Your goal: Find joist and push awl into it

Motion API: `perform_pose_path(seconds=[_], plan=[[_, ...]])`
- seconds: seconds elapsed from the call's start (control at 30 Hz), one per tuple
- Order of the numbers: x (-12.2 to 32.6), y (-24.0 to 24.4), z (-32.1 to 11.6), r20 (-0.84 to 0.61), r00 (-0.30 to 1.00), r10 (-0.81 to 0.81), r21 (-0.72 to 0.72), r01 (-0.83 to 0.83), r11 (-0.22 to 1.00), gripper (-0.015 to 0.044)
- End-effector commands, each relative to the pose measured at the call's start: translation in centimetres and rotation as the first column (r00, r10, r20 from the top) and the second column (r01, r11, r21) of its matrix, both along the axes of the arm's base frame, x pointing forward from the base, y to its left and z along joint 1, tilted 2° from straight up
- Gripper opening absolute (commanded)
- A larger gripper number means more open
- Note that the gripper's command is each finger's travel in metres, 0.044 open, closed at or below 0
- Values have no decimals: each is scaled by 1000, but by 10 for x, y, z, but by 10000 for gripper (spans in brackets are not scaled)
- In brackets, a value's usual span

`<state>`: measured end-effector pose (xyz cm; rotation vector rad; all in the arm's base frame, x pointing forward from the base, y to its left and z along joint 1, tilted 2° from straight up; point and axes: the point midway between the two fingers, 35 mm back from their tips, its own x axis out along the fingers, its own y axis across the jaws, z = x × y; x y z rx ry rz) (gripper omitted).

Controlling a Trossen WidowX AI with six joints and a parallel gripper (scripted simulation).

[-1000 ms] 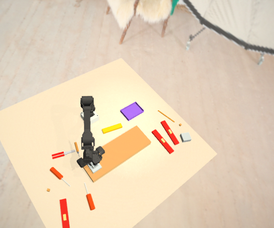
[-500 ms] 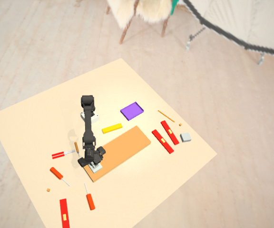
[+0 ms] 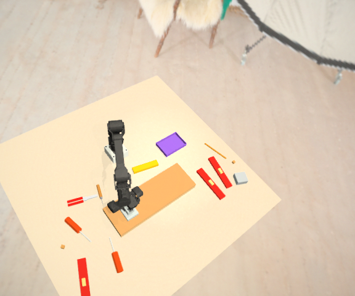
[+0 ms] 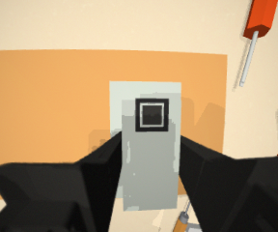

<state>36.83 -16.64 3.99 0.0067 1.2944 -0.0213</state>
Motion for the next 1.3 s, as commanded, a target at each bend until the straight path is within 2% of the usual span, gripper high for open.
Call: perform_pose_path(seconds=[0.0,1.27], plan=[[1,17,0,2,1000,8,11,-8,1000,0],[2,116,0,3,1000,8,19,-8,1000,0]])
